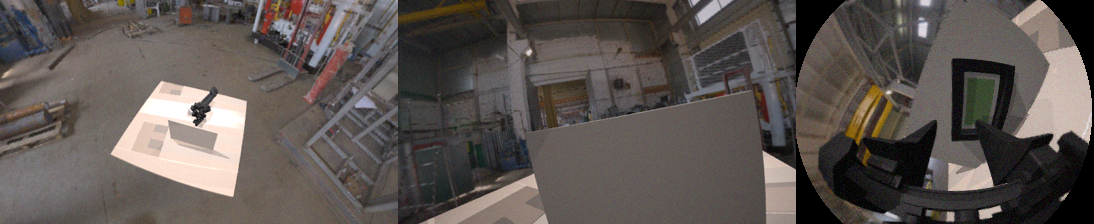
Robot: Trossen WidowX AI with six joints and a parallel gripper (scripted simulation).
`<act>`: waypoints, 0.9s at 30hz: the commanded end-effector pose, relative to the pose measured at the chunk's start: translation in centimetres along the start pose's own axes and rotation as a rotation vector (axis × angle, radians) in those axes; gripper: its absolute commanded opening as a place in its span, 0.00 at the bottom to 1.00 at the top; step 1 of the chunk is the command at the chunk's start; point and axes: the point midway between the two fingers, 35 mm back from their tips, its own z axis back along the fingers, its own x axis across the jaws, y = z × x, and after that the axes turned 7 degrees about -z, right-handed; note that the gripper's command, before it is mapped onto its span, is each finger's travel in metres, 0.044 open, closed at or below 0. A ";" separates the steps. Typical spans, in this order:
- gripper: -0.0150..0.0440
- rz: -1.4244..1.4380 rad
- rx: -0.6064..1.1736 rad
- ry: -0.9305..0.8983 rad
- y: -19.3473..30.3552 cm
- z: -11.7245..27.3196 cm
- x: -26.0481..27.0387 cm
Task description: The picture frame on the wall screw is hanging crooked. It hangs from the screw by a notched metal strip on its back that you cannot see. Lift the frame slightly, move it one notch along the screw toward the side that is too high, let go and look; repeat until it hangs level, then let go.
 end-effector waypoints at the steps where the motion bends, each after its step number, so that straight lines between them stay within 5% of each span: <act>1: 0.69 -0.005 -0.001 -0.001 -0.2 -1.8 -0.4; 27: 0.69 -0.005 0.000 -0.002 -0.2 -3.7 -0.4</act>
